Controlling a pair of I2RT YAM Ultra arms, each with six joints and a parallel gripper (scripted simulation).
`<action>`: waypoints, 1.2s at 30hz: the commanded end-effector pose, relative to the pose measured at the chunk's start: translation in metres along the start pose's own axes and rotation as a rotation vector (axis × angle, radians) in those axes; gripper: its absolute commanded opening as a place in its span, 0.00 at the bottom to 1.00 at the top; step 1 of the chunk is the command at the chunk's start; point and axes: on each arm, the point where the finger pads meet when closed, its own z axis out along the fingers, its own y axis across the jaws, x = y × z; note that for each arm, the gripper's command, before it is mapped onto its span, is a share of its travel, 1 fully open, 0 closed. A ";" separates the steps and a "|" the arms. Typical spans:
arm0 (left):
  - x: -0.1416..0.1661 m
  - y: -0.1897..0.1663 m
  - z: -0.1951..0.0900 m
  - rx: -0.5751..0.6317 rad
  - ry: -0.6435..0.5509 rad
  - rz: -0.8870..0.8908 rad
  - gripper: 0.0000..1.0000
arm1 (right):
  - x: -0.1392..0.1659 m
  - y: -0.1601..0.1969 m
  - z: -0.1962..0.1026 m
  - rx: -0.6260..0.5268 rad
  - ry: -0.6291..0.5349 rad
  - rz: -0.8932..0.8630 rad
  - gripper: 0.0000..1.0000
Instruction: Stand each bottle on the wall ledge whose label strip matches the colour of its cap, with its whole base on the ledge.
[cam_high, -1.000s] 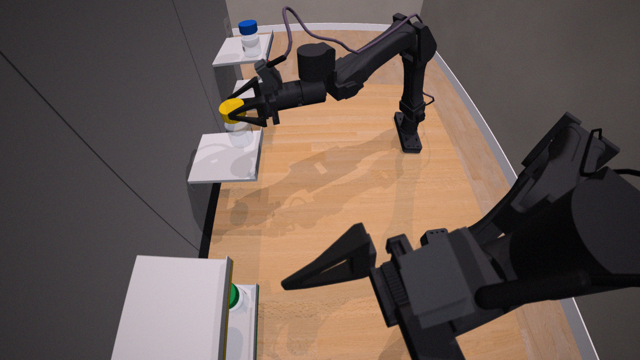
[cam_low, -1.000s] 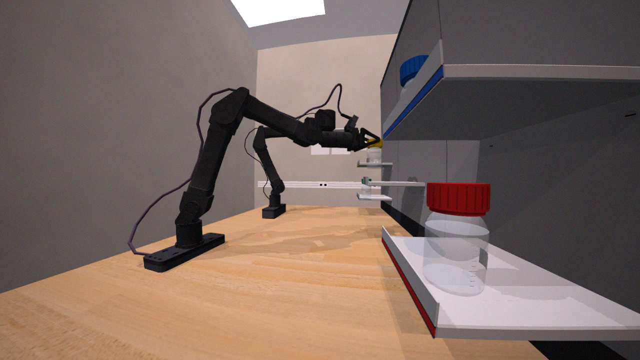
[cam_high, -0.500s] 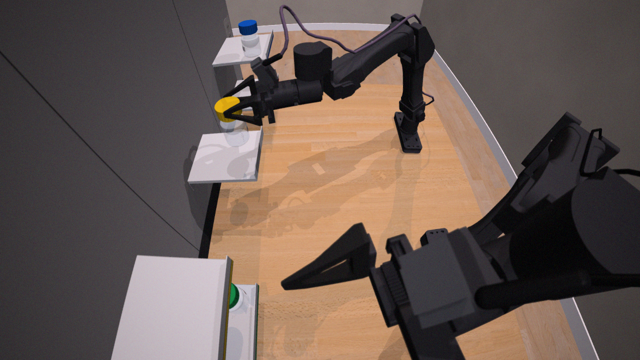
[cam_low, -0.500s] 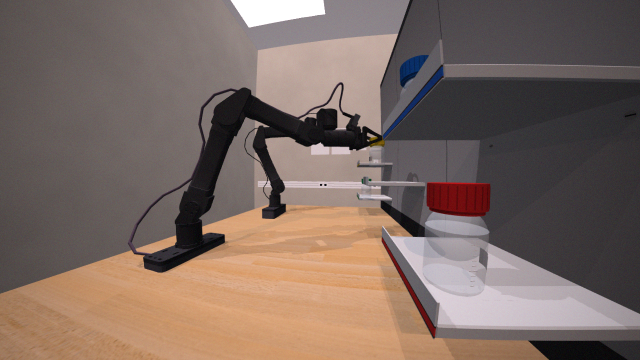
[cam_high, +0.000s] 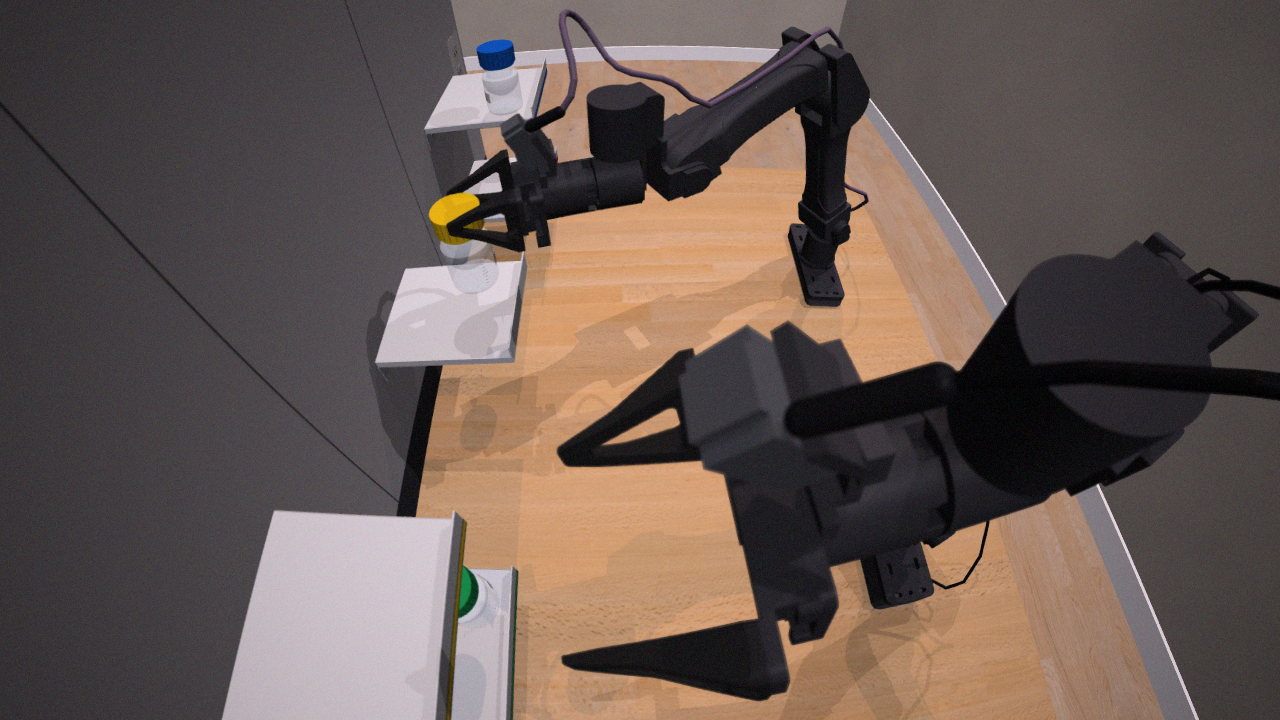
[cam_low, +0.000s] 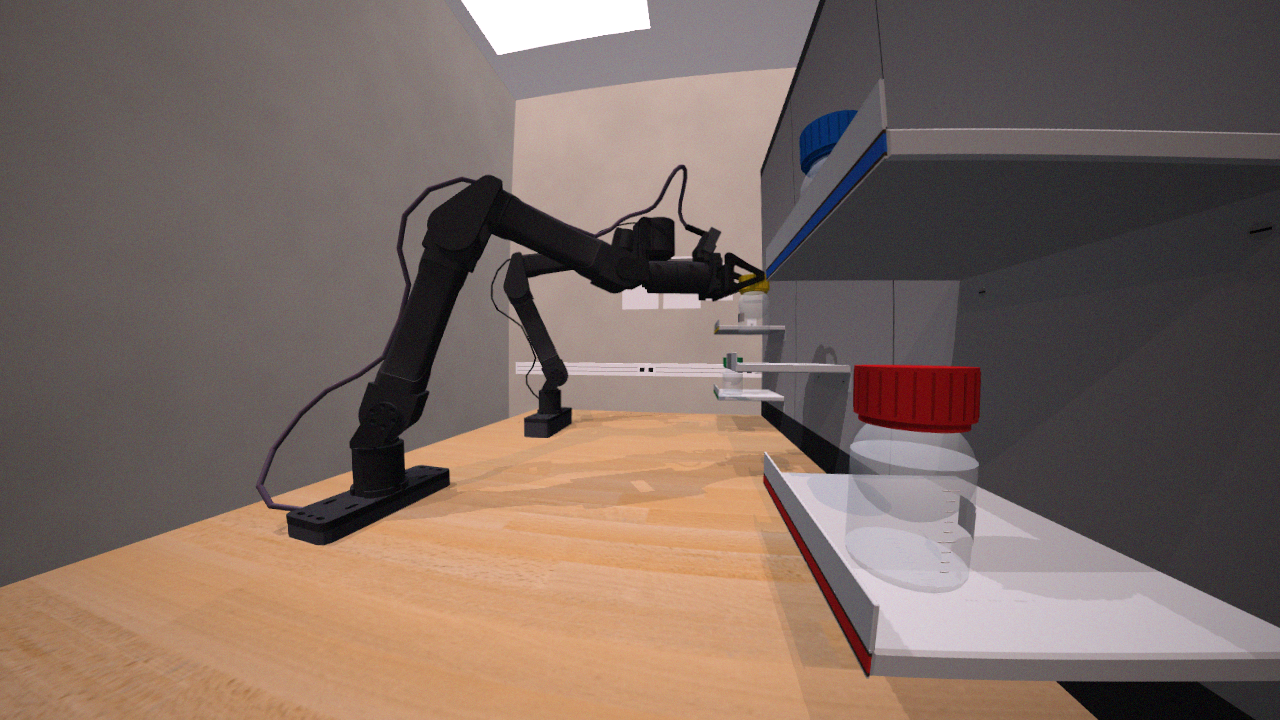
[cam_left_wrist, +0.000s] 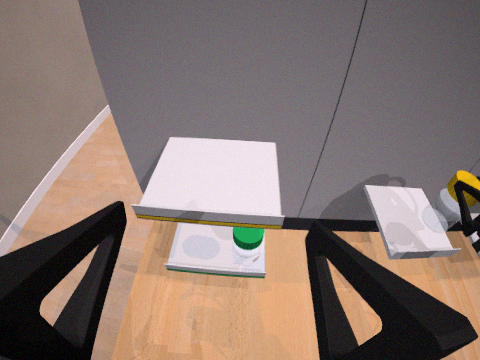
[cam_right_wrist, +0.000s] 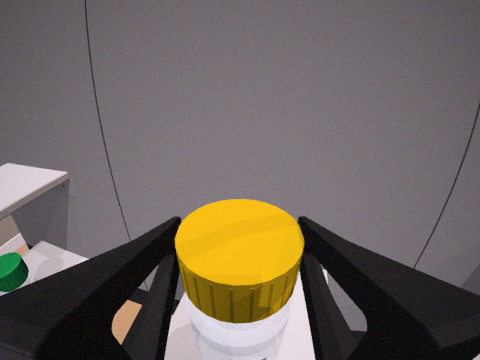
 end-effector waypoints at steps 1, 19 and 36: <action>-0.018 -0.043 -0.029 0.056 0.040 0.005 1.00 | -0.032 -0.002 -0.002 0.002 -0.070 0.025 0.50; -0.051 -0.186 -0.142 0.494 0.027 0.162 1.00 | -0.032 -0.002 -0.002 0.002 -0.070 0.025 0.50; -0.062 -0.207 -0.175 0.614 -0.025 0.188 1.00 | -0.032 -0.002 -0.002 0.002 -0.070 0.025 0.50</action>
